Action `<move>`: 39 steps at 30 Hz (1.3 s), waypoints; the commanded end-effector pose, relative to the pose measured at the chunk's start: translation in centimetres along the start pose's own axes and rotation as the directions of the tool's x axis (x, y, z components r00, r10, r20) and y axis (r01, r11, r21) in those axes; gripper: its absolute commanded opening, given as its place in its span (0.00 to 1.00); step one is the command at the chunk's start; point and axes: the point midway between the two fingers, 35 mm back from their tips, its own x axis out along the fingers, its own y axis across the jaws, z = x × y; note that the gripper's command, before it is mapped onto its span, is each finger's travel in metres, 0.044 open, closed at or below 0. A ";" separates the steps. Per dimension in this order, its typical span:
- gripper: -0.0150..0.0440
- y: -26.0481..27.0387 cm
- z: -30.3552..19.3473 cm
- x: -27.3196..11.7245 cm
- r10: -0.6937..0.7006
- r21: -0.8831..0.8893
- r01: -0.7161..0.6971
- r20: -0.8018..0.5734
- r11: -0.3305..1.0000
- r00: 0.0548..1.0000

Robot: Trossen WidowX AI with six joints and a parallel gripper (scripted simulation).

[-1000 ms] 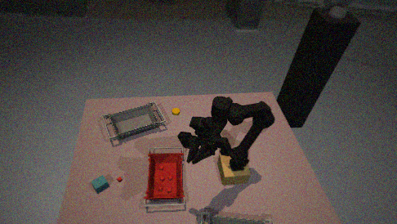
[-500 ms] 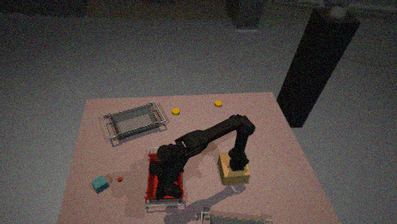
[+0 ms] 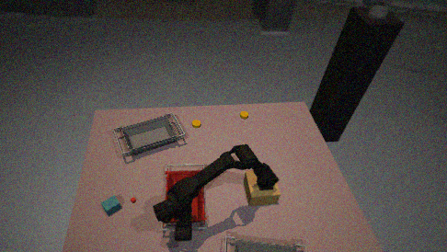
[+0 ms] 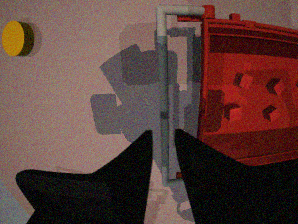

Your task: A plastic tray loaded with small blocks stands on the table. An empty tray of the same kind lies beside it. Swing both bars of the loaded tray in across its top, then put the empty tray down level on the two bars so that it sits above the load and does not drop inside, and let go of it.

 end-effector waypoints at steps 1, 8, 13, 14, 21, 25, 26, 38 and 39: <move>0.39 -0.3 0.1 0.0 -0.018 -0.005 0.018 -0.003 1.000 1.000; 0.39 -0.3 0.2 2.8 -0.018 -0.005 0.018 -0.003 1.000 1.000; 0.39 -0.4 0.1 5.6 -0.018 -0.005 0.018 -0.003 1.000 1.000; 0.39 -0.4 0.0 5.8 -0.018 -0.005 0.018 -0.004 1.000 1.000; 0.39 -1.2 0.1 4.3 -0.019 -0.005 0.019 -0.003 1.000 1.000; 0.39 -2.1 0.1 3.1 -0.019 -0.005 0.019 -0.003 1.000 1.000; 0.39 -2.4 0.1 2.9 -0.020 -0.005 0.020 -0.003 1.000 1.000; 0.39 -7.0 0.1 3.3 -0.024 -0.005 0.023 -0.003 1.000 1.000; 0.39 -7.2 0.1 3.6 -0.024 -0.005 0.024 -0.003 1.000 1.000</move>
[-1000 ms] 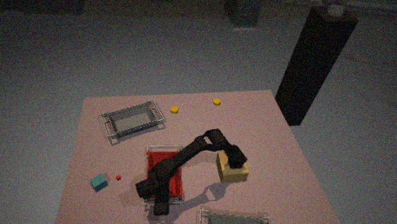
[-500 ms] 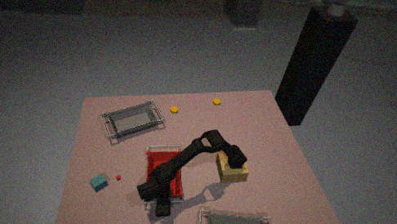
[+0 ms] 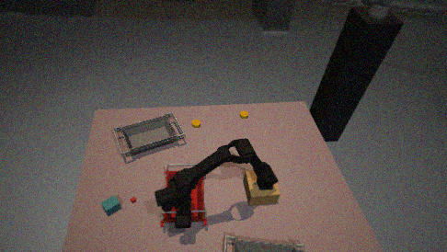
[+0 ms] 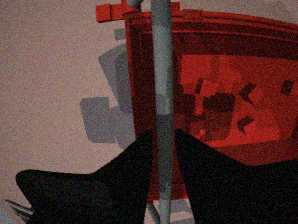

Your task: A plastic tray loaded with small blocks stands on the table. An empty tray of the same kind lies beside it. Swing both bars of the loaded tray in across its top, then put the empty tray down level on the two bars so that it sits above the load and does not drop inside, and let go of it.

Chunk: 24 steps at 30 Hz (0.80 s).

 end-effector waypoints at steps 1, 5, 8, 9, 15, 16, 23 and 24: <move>0.39 -1.4 -0.1 1.0 -0.006 -0.004 0.006 0.000 1.000 1.000; 0.39 -1.7 0.0 1.0 -0.007 -0.004 0.007 0.000 1.000 1.000; 0.39 -1.5 0.0 -0.4 -0.006 -0.004 0.006 0.000 1.000 1.000; 0.39 -1.4 0.0 -1.0 -0.006 -0.004 0.006 0.000 1.000 1.000; 0.39 -1.2 0.0 -3.3 -0.006 -0.004 0.006 0.000 1.000 1.000; 0.39 -1.4 -0.1 -2.3 -0.014 0.000 0.014 -0.005 1.000 1.000; 0.39 -1.4 -0.1 -2.3 -0.014 0.000 0.014 -0.005 1.000 1.000; 0.39 -1.4 -0.1 -2.3 -0.014 0.000 0.014 -0.005 1.000 1.000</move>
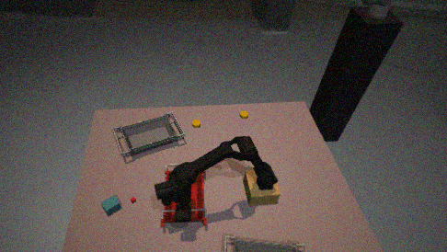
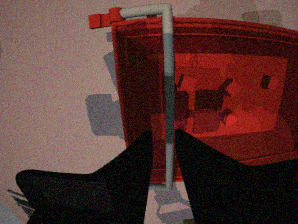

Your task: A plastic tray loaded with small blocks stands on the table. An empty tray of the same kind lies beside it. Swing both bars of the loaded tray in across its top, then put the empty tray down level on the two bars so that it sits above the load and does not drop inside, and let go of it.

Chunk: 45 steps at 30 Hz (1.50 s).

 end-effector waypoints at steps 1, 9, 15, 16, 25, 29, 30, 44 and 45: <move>0.39 0.0 0.0 0.0 0.000 0.000 0.000 0.001 1.000 1.000; 0.39 0.0 0.0 0.0 0.000 0.000 0.000 0.001 1.000 1.000; 0.39 0.0 0.0 0.0 0.000 0.000 0.000 0.001 1.000 1.000; 0.39 0.0 0.0 0.0 0.000 0.000 0.000 0.001 1.000 1.000; 0.39 0.2 0.8 -5.8 0.003 0.004 -0.003 0.010 1.000 1.000; 0.39 0.0 0.5 -11.5 0.005 0.007 -0.006 0.018 1.000 1.000; 0.39 0.0 0.2 -12.9 0.006 0.008 -0.006 0.020 1.000 1.000; 0.39 -17.5 2.3 -4.3 -0.002 0.002 0.002 0.008 1.000 1.000; 0.39 -19.3 2.0 -3.5 -0.005 0.001 0.005 0.008 1.000 1.000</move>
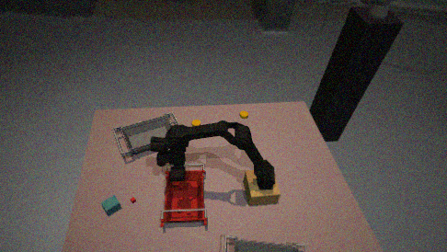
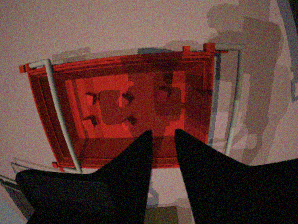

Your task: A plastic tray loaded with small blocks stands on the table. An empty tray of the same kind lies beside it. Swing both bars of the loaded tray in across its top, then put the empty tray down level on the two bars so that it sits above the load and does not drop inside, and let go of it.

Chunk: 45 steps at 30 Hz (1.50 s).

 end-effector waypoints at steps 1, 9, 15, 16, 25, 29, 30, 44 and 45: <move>0.39 -6.2 -1.0 2.3 -0.003 -0.006 0.003 0.007 1.000 1.000; 0.39 -10.4 -2.4 4.2 -0.009 -0.010 0.009 0.006 1.000 1.000; 0.39 -10.5 -2.4 5.2 -0.009 -0.010 0.009 0.006 1.000 1.000; 0.39 -10.5 -2.4 5.6 -0.009 -0.010 0.009 0.006 1.000 1.000; 0.39 -10.5 -2.4 10.2 -0.008 -0.010 0.008 0.005 1.000 1.000; 0.39 -10.4 -2.4 10.1 -0.008 -0.010 0.008 0.005 1.000 1.000; 0.39 -10.3 -2.4 9.9 -0.008 -0.010 0.008 0.005 1.000 1.000; 0.39 -6.3 -2.5 6.8 -0.005 -0.010 0.005 0.006 1.000 1.000; 0.39 -5.9 -2.5 6.8 -0.005 -0.010 0.005 0.006 1.000 1.000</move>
